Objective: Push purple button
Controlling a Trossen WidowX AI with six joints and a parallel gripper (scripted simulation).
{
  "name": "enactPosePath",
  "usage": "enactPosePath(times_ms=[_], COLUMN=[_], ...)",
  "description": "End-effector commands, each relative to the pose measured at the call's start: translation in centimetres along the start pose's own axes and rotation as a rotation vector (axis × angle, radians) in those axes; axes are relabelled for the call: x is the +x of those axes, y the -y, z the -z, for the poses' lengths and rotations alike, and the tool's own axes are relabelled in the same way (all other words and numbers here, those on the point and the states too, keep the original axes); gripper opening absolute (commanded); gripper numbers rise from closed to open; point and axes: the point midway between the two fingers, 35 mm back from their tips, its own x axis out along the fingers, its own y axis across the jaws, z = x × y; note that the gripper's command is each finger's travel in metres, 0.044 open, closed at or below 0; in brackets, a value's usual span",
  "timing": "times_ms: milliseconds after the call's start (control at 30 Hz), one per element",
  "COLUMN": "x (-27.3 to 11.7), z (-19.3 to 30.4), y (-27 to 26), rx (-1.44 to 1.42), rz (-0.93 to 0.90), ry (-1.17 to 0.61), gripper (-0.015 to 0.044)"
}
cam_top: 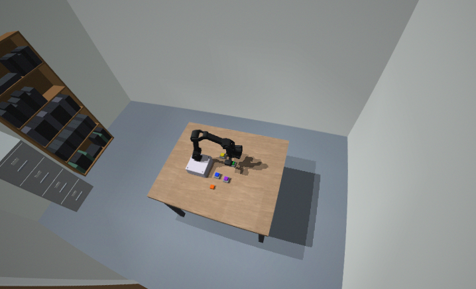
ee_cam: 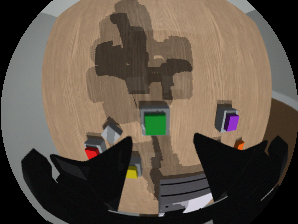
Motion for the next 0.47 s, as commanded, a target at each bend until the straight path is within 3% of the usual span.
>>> enactPosePath(times_ms=[0, 200, 433], x=[-1.4, -2.9, -3.1], z=[1.8, 6.5, 7.1], y=[-6.7, -14.1, -14.9], rx=[0.002, 0.005, 0.005], rz=[-0.011, 0.001, 0.003], ry=[-0.007, -0.024, -0.025], gripper=[0.0400, 0.0400, 0.0400])
